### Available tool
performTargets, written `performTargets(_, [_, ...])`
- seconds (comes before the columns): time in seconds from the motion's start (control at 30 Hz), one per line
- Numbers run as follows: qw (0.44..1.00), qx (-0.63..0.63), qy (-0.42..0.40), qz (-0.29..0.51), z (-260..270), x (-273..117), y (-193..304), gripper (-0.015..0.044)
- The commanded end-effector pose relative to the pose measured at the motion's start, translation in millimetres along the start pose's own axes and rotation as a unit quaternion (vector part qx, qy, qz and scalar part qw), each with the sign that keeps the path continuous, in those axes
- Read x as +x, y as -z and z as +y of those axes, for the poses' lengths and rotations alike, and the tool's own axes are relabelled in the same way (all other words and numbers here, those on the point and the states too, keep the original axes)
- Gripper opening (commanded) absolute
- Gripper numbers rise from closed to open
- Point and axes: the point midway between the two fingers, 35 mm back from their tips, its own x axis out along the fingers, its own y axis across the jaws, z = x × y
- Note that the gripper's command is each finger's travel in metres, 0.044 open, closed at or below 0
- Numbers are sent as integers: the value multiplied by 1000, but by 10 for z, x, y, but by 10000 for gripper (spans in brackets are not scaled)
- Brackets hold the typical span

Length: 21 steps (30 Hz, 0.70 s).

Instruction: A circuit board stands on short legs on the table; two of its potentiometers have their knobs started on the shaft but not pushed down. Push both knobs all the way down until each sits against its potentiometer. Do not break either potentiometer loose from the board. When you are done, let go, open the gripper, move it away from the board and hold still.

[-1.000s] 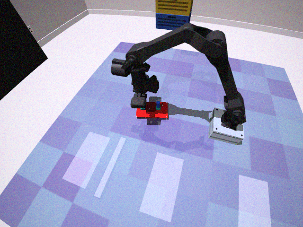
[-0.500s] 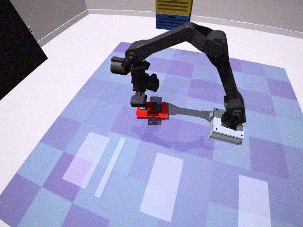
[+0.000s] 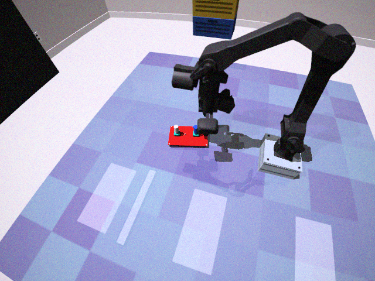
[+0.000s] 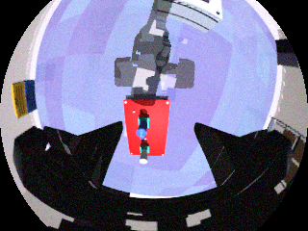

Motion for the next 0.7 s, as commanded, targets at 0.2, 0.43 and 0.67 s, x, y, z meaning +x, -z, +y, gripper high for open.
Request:
performTargets(0.2, [1000,1,-1,-5,-160,92,-670,440])
performTargets(0.43, [1000,1,-1,-5,-160,92,-670,440])
performTargets(0.67, [1000,1,-1,-5,-160,92,-670,440])
